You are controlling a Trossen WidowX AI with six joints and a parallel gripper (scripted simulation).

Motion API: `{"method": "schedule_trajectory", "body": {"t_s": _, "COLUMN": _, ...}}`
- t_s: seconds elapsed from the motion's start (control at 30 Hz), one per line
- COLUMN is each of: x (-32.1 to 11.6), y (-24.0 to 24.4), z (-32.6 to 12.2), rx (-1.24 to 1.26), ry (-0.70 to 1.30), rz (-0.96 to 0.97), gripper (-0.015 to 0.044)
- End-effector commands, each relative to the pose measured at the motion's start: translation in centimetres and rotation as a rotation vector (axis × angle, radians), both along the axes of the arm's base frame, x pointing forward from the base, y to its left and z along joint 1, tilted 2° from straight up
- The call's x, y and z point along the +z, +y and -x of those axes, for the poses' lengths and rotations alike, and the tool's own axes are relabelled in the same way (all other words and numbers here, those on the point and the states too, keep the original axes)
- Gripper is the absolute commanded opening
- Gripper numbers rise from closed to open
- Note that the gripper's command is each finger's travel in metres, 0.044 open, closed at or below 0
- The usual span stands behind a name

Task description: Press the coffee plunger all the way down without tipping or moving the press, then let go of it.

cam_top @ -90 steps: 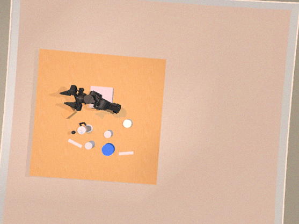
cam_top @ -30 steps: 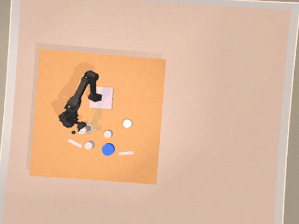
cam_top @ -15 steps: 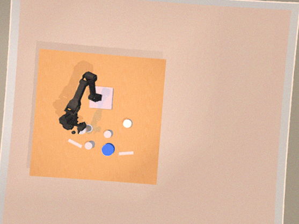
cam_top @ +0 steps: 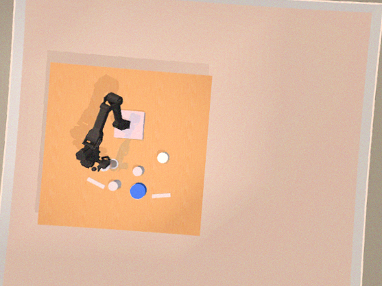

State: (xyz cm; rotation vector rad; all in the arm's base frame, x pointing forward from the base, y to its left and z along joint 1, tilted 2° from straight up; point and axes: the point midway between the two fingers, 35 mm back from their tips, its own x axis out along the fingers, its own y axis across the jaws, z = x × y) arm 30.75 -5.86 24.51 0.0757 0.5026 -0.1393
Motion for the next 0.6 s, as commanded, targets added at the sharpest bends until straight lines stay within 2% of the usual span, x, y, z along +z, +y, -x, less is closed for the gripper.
{"method": "schedule_trajectory", "body": {"t_s": 0.0, "x": -0.07, "y": -0.07, "z": -0.07, "rx": -0.005, "ry": 0.000, "rz": -0.002, "gripper": 0.0230}}
{"method": "schedule_trajectory", "body": {"t_s": 0.1, "x": -0.07, "y": -0.07, "z": -0.07, "rx": -0.005, "ry": 0.000, "rz": -0.002, "gripper": 0.0151}}
{"method": "schedule_trajectory", "body": {"t_s": 0.2, "x": -0.07, "y": -0.07, "z": -0.07, "rx": -0.005, "ry": 0.000, "rz": -0.002, "gripper": 0.0131}}
{"method": "schedule_trajectory", "body": {"t_s": 0.57, "x": -0.33, "y": -0.07, "z": -0.13, "rx": -0.005, "ry": 0.000, "rz": -0.002, "gripper": 0.0126}}
